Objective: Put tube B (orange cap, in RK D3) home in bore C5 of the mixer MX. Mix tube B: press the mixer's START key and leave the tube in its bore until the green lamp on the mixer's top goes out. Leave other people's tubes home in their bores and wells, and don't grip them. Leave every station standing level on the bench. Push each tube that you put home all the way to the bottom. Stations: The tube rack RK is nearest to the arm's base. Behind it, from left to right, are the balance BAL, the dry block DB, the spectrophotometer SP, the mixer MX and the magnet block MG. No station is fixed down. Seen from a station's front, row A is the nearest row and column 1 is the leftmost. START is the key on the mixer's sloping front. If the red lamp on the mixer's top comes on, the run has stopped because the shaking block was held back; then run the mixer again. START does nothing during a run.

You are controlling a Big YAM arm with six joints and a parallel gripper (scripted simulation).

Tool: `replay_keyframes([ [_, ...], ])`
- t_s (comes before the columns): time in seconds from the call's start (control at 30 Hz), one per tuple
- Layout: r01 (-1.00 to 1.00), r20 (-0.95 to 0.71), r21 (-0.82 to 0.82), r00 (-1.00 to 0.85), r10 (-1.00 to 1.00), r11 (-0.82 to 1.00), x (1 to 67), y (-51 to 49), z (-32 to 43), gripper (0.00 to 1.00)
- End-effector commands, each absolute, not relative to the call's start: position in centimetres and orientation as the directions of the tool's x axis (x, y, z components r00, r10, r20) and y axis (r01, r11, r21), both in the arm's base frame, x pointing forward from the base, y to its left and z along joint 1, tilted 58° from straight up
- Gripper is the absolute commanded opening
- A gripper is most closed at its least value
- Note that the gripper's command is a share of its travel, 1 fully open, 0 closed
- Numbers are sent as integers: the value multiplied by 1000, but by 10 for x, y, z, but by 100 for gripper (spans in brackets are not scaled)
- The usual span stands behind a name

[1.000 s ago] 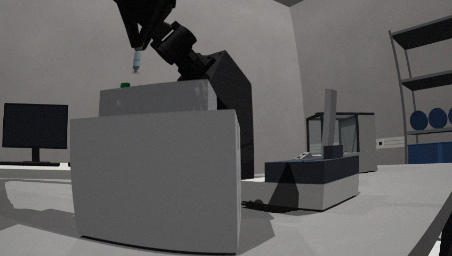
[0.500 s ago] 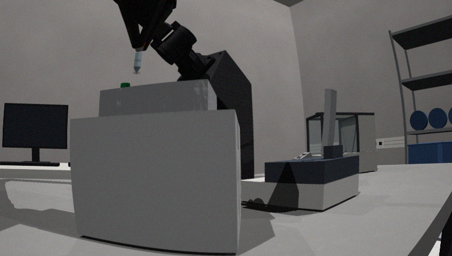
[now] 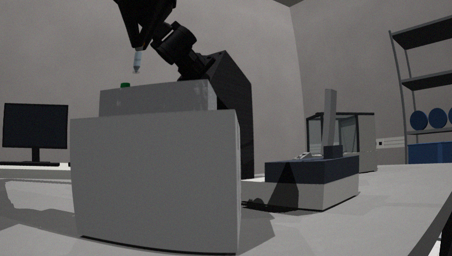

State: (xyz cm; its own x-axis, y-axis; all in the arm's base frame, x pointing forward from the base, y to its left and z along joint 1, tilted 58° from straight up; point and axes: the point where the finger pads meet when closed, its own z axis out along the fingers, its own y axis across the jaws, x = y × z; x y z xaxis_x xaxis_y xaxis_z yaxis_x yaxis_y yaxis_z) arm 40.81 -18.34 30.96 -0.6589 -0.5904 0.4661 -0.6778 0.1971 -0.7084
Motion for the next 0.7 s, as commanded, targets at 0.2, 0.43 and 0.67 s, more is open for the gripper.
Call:
replay_keyframes([
  [0.2, -661, 452, -726, -665, -595, 188, 411, -179, 319, 9],
  [0.43, -654, 444, -734, -664, -602, 181, 408, -172, 318, 9],
  [0.67, -683, 472, -704, -655, -590, 195, 411, -192, 299, 9],
])
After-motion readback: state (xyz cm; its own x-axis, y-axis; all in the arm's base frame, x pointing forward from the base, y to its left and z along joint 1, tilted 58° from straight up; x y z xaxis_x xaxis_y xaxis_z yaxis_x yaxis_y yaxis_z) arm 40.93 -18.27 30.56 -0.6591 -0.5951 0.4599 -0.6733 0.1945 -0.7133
